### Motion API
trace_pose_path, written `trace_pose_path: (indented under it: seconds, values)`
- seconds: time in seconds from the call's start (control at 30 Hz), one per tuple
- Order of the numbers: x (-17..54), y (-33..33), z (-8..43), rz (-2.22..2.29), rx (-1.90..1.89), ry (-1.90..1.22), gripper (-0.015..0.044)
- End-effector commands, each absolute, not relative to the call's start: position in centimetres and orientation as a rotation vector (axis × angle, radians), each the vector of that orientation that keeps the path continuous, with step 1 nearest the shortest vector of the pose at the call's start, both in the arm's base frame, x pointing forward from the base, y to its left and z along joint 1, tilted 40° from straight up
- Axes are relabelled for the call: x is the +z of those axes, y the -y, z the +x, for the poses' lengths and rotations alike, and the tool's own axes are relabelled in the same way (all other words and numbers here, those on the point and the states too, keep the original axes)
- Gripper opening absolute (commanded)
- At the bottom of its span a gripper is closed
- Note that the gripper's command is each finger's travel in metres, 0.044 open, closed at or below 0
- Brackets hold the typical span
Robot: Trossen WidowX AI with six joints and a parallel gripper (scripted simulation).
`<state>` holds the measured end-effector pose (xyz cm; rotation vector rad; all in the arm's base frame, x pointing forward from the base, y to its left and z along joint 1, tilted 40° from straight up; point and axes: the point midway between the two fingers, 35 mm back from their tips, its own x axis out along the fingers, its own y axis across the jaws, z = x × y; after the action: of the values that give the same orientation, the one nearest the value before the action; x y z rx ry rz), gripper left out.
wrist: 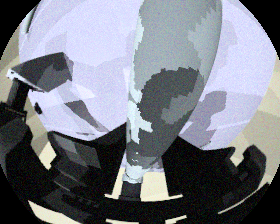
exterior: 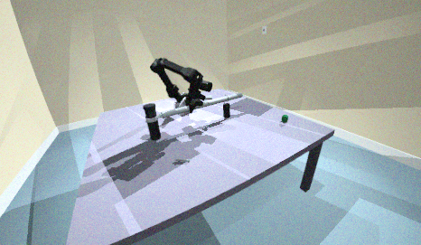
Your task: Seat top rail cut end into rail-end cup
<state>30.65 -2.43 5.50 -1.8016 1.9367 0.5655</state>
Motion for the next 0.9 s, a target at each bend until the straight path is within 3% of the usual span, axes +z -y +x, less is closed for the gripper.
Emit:
trace_pose_path:
  seconds: [0.0, 0.87]
  values:
    - [5.86, 2.26, 30.95, -1.816, 0.555, -1.927, 0.0000]
    - [6.42, 3.23, 30.77, -1.802, 0.565, -1.937, 0.0000]
